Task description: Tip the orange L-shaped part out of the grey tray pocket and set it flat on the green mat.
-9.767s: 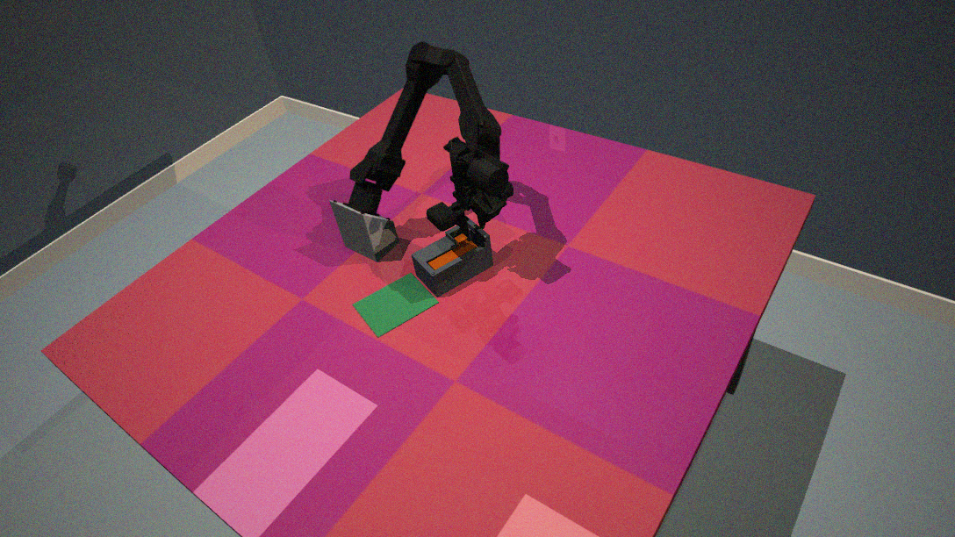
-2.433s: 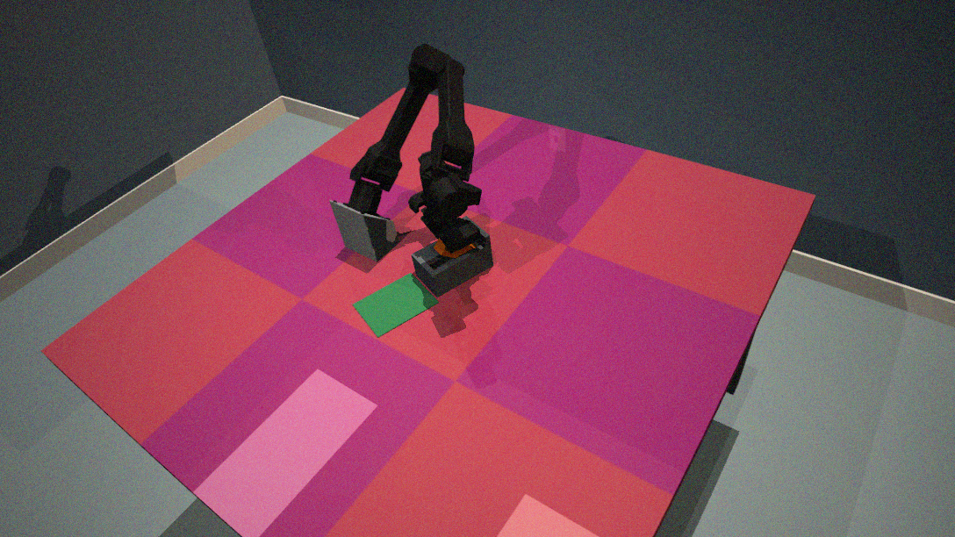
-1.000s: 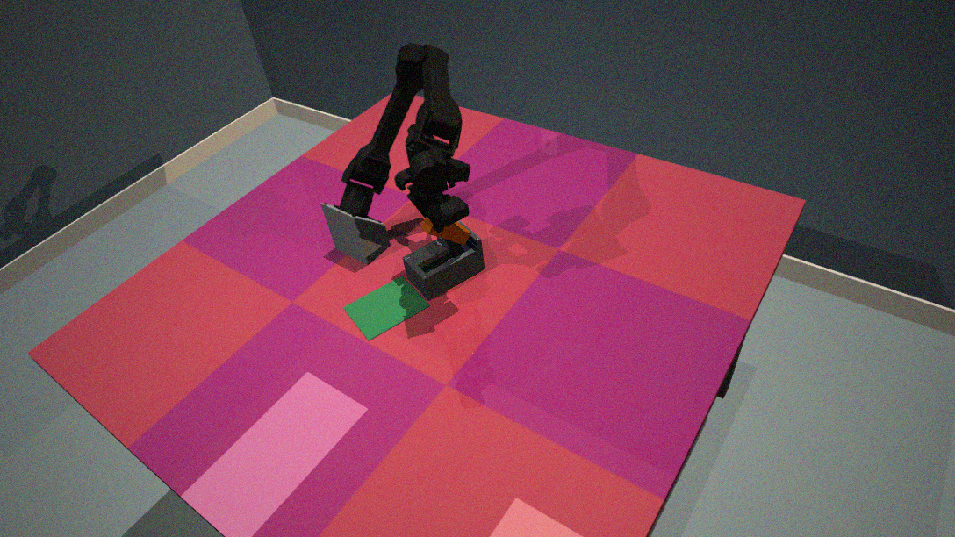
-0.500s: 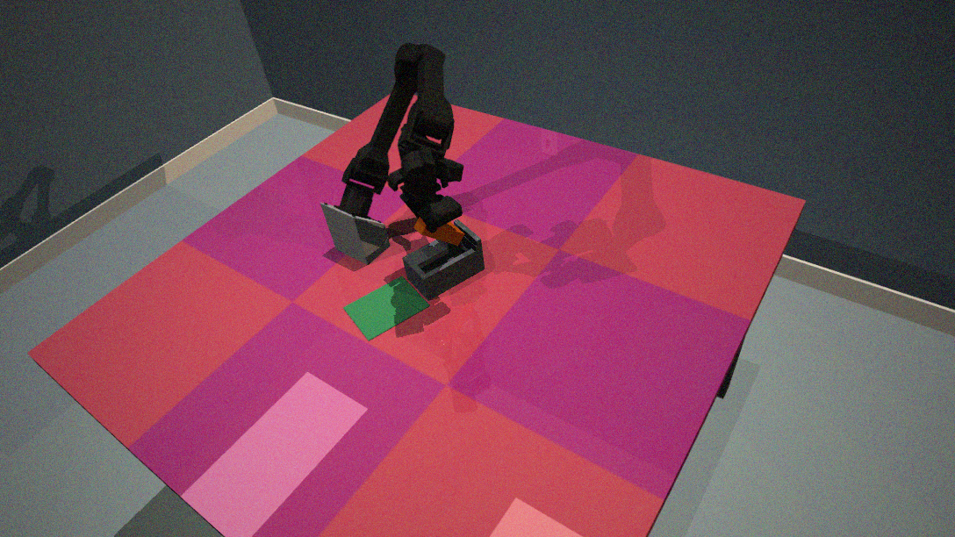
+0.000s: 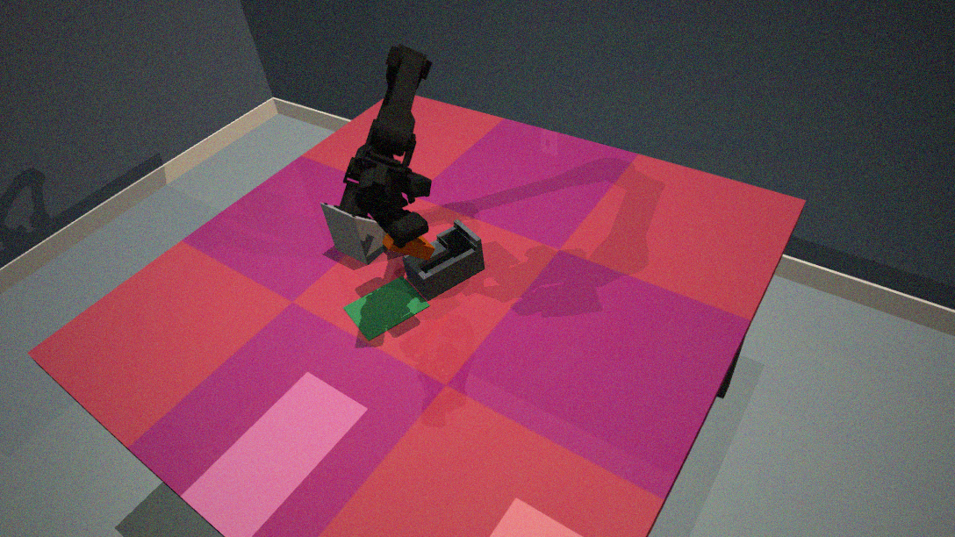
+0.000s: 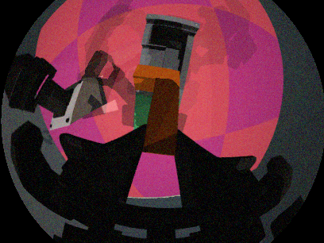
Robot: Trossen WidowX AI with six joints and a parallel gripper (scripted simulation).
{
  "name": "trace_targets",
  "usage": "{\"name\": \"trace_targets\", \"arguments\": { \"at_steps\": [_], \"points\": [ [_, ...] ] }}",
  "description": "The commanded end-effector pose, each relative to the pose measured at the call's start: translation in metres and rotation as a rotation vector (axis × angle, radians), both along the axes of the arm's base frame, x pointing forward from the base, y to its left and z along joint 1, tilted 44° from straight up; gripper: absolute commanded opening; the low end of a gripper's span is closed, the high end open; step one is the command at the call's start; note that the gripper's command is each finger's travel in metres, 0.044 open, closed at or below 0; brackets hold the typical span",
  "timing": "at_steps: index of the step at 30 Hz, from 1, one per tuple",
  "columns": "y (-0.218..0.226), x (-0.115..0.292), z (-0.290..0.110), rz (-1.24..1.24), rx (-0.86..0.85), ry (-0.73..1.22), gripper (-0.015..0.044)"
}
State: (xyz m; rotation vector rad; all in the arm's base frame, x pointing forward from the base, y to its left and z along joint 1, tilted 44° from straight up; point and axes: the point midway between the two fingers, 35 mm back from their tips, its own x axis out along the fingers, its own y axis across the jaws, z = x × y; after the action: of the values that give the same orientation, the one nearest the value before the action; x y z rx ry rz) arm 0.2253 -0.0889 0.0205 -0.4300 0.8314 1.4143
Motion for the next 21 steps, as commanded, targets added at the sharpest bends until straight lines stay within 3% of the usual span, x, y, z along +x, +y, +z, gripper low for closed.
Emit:
{"name": "trace_targets", "arguments": {
  "at_steps": [1,13,21],
  "points": [
    [-0.016,-0.008,-0.014,0.001,-0.004,-0.002,0.0],
    [-0.055,-0.027,-0.049,0.001,-0.007,-0.002,0.0],
    [-0.057,-0.029,-0.052,0.001,-0.007,-0.002,0.0]
  ]
}}
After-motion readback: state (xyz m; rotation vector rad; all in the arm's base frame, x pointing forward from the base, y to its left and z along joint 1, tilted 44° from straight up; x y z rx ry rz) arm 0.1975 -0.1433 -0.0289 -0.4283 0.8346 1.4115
